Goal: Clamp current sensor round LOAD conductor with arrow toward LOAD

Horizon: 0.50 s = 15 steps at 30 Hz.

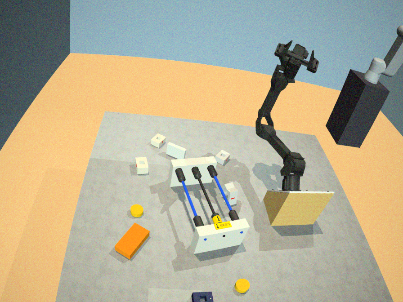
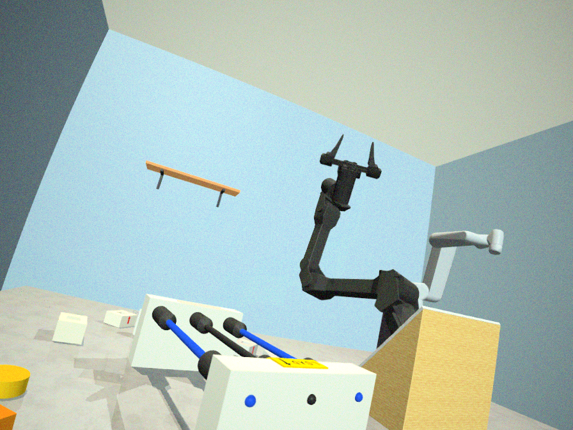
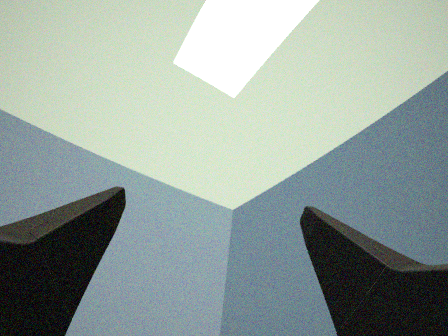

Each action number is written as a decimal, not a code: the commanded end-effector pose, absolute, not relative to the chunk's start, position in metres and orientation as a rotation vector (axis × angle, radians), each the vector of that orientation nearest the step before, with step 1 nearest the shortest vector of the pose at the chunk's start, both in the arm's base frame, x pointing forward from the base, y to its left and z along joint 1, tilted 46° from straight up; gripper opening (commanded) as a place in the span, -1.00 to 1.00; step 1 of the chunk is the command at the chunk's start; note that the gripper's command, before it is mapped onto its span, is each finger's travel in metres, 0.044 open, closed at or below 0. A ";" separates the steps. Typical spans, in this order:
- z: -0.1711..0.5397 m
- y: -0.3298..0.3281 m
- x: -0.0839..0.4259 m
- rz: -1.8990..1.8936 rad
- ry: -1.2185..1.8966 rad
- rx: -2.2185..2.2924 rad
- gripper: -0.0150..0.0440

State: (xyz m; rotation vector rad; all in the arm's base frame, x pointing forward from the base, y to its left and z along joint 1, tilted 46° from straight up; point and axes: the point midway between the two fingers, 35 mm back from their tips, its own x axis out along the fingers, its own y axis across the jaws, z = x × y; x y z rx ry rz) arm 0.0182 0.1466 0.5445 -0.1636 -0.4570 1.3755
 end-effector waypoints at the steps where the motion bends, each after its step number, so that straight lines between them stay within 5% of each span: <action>1: 0.532 0.169 0.034 1.257 -0.406 -0.173 1.00; 15: 0.462 0.196 0.161 0.761 -0.228 -0.161 1.00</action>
